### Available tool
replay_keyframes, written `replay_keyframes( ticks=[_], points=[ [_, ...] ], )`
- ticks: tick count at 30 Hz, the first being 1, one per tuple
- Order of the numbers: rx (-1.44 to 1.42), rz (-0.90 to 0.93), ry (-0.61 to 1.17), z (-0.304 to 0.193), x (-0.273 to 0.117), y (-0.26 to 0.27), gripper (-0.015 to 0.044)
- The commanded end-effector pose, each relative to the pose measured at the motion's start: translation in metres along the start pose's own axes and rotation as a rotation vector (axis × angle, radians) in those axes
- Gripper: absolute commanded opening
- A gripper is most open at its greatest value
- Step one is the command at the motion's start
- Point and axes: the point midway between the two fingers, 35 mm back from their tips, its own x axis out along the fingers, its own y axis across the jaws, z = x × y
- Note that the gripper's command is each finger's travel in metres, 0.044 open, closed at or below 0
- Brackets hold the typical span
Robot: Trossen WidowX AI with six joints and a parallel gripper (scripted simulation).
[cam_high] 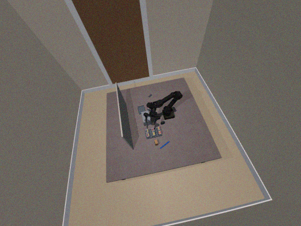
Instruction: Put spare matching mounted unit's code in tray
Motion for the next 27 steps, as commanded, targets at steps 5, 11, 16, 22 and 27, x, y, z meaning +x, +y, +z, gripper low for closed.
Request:
replay_keyframes(
  ticks=[5,11,16,22,27],
  points=[
    [0.425,-0.077,0.321,-0.021,0.000,-0.067,0.0440],
    [0.721,-0.160,0.582,-0.046,-0.010,-0.106,0.0440],
    [0.938,-0.247,0.808,-0.067,-0.025,-0.130,0.0440],
    [1.148,-0.373,1.088,-0.092,-0.050,-0.150,0.0440],
    [1.238,-0.453,1.256,-0.104,-0.067,-0.159,0.0440]
  ],
)
